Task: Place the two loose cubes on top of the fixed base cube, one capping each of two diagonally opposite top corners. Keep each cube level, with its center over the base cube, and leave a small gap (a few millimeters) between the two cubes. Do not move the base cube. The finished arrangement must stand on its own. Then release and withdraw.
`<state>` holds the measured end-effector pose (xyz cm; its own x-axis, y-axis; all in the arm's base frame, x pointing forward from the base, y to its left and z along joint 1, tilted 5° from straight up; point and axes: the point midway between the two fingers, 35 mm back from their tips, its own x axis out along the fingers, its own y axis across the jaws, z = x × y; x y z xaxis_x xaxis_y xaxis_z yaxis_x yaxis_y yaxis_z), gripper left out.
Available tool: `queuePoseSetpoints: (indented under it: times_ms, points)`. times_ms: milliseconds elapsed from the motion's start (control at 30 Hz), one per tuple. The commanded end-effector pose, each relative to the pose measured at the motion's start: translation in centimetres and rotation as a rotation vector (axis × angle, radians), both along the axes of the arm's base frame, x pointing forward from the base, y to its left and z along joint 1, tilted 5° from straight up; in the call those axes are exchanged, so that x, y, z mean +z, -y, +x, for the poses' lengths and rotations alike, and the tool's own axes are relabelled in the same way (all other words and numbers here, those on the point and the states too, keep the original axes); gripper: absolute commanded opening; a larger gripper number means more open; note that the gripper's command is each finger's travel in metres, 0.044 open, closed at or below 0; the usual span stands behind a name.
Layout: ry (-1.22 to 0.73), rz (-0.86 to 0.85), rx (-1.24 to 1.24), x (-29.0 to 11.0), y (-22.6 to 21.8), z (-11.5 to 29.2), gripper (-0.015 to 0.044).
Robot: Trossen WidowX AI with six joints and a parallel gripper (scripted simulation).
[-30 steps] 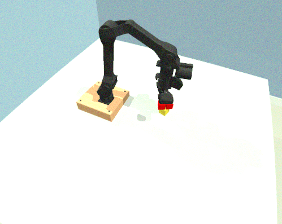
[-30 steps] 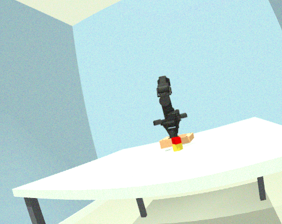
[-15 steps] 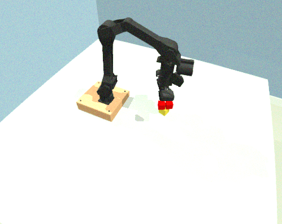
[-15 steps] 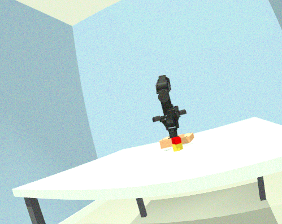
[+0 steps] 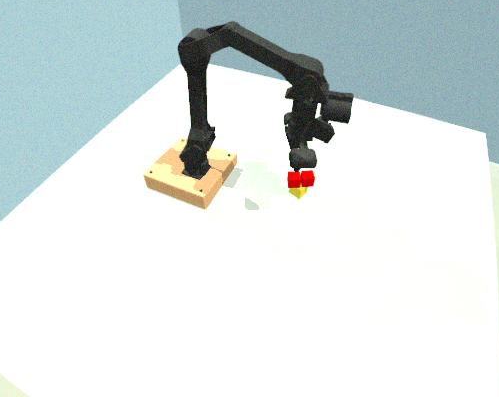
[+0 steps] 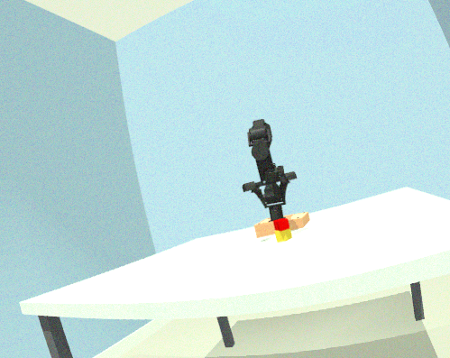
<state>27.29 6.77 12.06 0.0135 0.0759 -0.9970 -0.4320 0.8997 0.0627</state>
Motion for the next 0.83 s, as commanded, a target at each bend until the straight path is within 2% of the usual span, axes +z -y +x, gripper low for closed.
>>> queuePoseSetpoints:
  times_ms: [0,67,367,800]
  points:
    - [0.007,0.001,0.001,0.3,0.0,0.1,0.0389]
    - [0.000,0.001,0.000,0.1,-0.9,0.0,0.0400]
    - [-0.003,0.012,0.000,1.4,-12.3,-3.1,0.0400]
    - [-0.003,0.013,0.000,1.4,-12.5,-3.2,0.0400]
